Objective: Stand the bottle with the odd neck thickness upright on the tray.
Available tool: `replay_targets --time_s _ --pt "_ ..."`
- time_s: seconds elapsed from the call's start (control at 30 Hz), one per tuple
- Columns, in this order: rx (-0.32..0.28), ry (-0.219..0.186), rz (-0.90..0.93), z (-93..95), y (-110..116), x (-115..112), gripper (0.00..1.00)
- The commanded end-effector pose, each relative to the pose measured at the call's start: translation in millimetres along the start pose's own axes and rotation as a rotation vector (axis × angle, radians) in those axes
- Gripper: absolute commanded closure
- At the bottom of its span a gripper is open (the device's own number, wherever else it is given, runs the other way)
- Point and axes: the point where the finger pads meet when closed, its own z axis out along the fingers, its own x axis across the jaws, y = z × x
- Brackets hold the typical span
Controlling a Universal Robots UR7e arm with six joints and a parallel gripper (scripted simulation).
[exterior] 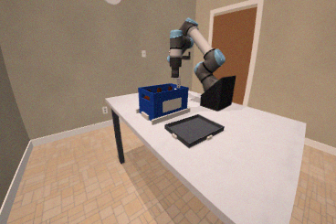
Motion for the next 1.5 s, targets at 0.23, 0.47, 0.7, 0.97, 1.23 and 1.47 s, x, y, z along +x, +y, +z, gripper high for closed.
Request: replay_targets --time_s 0.23,0.47,0.7,0.97,1.23,1.47 --pt "0.001 -0.003 -0.003 11.6 -1.3 -0.8 0.00" --pt "0.001 -0.003 -0.003 20.1 -1.3 -0.8 0.00" --pt "0.001 -0.003 -0.003 25.8 -1.3 -0.8 0.00" --pt "0.001 -0.003 -0.003 32.9 -1.4 -0.8 0.00" --pt "0.001 -0.003 -0.003 35.7 -1.4 -0.8 0.00" --pt "0.000 -0.001 -0.002 36.0 -0.9 -0.6 0.00"
